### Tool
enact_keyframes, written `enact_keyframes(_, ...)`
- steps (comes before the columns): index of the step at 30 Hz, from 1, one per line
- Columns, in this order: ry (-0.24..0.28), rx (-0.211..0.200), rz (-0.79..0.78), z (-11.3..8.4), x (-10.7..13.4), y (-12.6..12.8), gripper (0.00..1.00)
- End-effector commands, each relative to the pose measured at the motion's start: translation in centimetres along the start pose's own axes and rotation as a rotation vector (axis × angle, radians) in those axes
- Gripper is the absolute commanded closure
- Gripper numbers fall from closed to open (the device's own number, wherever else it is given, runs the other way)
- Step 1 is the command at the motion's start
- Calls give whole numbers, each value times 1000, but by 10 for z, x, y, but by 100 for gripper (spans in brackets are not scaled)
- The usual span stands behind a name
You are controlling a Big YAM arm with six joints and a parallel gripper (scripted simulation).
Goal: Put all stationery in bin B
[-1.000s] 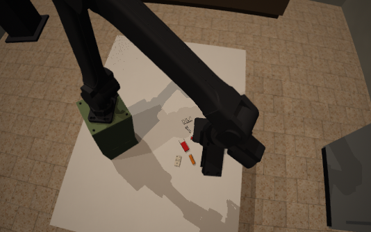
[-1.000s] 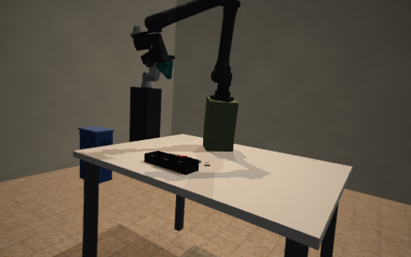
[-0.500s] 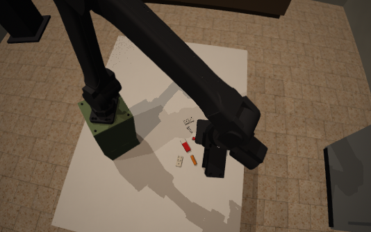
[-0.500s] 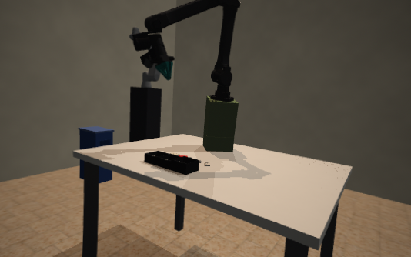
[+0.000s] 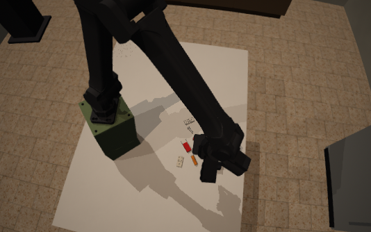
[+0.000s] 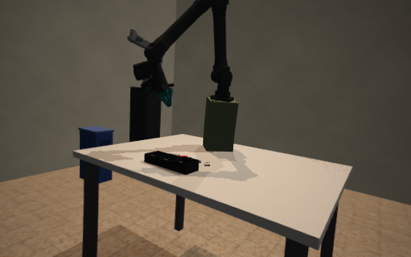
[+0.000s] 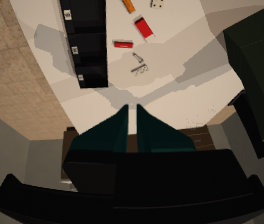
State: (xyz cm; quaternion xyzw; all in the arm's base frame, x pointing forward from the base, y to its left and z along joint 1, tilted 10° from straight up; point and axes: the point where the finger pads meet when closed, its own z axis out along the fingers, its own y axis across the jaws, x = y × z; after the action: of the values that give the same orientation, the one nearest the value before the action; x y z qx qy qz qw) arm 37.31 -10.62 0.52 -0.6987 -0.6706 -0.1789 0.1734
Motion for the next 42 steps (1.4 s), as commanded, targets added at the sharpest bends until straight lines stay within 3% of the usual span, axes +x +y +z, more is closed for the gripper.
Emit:
enact_keyframes(1, -10, -21, 1, 16, -6, 9, 92)
enact_keyframes(5, -9, -21, 1, 46, -18, 13, 92)
enact_keyframes(7, -10, -20, 1, 47, -19, 13, 92)
enact_keyframes(9, -58, -42, -134, 36, -4, 14, 92)
enact_keyframes(14, -101, -19, -267, 39, 1, 11, 92)
enact_keyframes(16, -101, -19, -267, 39, 1, 11, 92)
enact_keyframes(17, -123, -29, -338, 38, -1, 10, 92)
enact_keyframes(42, -302, 51, -962, 58, 26, -14, 92)
